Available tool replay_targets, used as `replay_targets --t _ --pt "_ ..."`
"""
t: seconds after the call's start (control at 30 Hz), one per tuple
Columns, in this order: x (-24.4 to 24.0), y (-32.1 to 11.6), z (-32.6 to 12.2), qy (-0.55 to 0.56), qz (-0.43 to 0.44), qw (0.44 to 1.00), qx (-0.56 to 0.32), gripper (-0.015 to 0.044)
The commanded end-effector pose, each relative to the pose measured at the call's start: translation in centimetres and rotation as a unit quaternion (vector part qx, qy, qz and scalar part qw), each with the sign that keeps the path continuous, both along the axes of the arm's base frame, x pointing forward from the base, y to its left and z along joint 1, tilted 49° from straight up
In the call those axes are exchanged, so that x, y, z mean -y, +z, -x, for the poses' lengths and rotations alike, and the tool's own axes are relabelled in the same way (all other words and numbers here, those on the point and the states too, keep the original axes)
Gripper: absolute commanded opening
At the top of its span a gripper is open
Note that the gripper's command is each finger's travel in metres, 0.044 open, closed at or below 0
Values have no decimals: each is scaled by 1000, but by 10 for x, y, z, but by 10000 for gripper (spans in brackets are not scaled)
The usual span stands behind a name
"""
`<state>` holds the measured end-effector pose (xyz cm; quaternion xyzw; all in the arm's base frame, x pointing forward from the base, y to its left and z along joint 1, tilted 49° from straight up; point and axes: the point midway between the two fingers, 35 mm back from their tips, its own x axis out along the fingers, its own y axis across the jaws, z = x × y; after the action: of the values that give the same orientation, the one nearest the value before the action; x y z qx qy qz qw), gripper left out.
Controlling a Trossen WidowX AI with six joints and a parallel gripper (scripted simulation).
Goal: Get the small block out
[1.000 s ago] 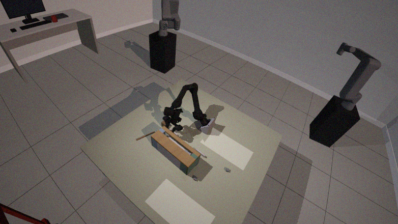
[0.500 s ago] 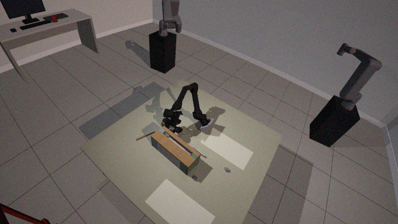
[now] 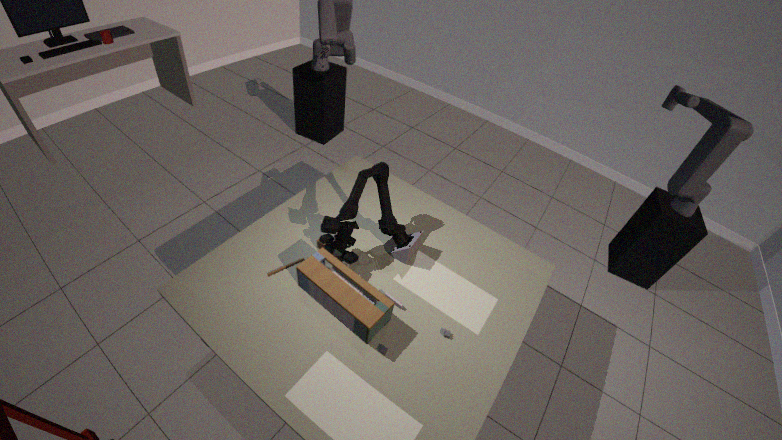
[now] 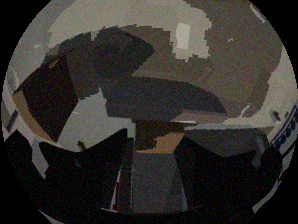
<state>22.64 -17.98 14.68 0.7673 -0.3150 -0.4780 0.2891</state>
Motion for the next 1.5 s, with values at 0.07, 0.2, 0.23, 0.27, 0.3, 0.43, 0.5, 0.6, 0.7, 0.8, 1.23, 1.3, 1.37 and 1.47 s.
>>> replay_targets --t 0.07,0.2,0.23,0.27,0.3,0.43,0.5,0.6,0.7,0.8,1.23,1.3,1.37,1.47 --pt "0 -4 1 2 -1 1000 -5 95" --pt "0 -4 1 4 -1 1000 -6 48" --pt "-1 -3 -1 9 2 1000 -8 22" --pt "-3 -2 -3 19 6 1000 -11 0" --pt "-5 0 -5 24 7 1000 -13 0" --pt "-12 6 -6 19 3 1000 -12 0" --pt "-16 9 -7 17 1 1000 -11 0" --pt "-24 16 -7 12 -1 1000 -9 0" --pt "-33 25 -6 7 -3 1000 -6 0" --pt "-42 34 -5 3 -3 1000 -3 0" --pt "-53 37 -4 76 39 991 -106 0" --pt "-55 37 -4 99 52 984 -138 0" --pt "-57 36 -4 122 65 976 -169 0" --pt "-59 35 -4 156 84 960 -216 0"
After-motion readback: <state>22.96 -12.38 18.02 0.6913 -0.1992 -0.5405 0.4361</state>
